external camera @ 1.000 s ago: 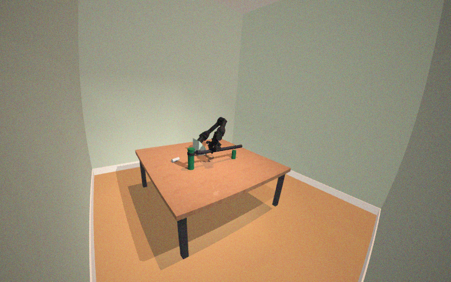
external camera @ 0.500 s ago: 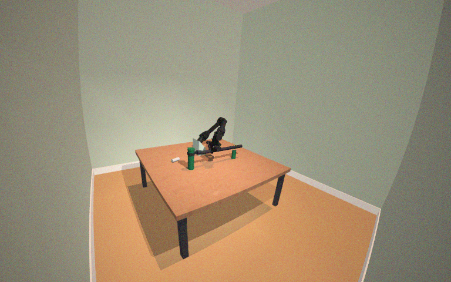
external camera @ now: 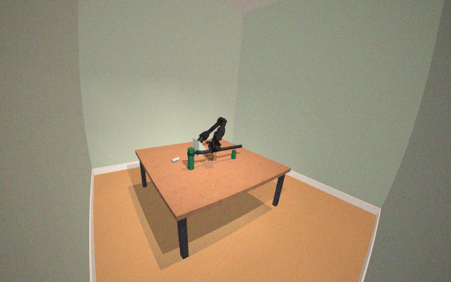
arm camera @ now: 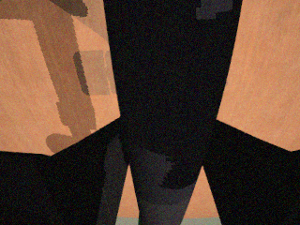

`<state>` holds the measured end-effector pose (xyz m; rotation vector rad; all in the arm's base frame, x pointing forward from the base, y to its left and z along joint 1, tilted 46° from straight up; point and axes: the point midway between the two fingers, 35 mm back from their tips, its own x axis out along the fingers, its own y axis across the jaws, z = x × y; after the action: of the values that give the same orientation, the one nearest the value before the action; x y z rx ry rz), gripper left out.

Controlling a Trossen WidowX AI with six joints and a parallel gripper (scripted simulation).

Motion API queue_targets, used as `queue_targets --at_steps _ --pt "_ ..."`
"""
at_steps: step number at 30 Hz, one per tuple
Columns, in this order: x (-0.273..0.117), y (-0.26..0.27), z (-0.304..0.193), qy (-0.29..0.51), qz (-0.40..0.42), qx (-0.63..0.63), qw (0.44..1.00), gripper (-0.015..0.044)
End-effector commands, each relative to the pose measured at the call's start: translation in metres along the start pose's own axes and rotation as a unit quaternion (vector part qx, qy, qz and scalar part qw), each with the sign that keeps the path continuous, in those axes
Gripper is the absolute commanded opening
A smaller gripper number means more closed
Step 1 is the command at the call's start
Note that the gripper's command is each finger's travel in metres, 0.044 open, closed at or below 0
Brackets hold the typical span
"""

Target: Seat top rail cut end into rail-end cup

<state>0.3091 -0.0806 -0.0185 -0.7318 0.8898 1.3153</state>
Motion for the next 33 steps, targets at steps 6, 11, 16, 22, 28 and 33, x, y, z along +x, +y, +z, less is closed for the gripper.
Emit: queue_targets --at_steps 6,11,16,22,28,33 --pt "-0.0039 -0.0001 -0.0036 0.006 -0.001 0.000 1.000 0.0000" --pt "-0.0044 -0.0002 -0.0044 0.006 -0.001 0.000 1.000 0.0000" --pt "-0.0050 -0.0004 -0.0051 0.006 -0.001 0.000 1.000 0.0000" --pt "-0.0055 -0.0007 -0.0061 0.006 -0.001 0.000 1.000 0.0000" --pt "-0.0060 -0.0009 -0.0070 0.006 -0.001 0.000 1.000 0.0000" --pt "-0.0065 -0.0012 -0.0077 0.006 -0.001 0.000 1.000 0.0000"
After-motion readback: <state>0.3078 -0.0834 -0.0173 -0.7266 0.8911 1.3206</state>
